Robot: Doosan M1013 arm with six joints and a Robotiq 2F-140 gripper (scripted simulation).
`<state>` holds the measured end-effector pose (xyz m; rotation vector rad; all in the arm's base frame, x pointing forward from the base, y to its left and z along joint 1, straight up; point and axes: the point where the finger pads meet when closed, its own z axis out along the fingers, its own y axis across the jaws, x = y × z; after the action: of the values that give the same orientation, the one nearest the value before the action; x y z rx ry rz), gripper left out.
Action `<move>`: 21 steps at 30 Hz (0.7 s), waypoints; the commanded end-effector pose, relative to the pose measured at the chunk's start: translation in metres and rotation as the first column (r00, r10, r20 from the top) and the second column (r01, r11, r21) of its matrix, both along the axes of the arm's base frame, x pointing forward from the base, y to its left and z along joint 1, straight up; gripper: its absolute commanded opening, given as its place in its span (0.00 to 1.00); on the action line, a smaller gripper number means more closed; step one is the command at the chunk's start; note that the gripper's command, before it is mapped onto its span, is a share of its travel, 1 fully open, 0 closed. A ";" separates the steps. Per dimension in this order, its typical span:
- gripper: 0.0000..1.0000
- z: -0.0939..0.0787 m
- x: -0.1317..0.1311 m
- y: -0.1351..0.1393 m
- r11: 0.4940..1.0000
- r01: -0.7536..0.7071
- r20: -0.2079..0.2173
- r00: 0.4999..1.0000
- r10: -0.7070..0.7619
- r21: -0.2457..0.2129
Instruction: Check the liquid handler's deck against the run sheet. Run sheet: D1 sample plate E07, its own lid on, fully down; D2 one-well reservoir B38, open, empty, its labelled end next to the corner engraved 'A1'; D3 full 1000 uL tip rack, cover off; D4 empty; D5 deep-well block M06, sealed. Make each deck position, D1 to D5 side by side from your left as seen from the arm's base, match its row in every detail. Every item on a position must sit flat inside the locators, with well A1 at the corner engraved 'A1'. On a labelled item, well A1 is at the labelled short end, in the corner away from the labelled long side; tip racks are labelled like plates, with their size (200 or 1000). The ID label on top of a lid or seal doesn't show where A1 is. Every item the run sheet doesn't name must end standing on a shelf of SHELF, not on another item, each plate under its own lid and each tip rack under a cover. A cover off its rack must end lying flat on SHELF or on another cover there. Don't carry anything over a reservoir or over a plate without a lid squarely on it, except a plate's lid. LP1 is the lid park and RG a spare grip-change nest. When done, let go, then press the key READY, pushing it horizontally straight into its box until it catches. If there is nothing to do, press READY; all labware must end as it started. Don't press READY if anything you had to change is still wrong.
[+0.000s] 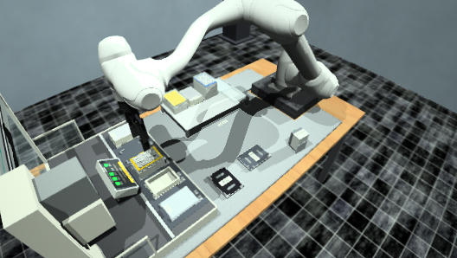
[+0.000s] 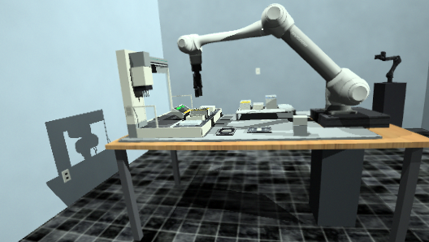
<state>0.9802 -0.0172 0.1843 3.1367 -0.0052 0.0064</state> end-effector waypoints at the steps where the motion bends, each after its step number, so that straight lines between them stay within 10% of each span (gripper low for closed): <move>1: 0.66 -0.002 0.000 0.000 1.000 0.000 0.001 1.000 0.000 0.000; 21: 0.66 -0.032 0.000 0.000 1.000 0.000 0.001 1.000 0.000 0.000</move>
<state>0.9802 -0.0173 0.1523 3.1367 -0.0053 0.0055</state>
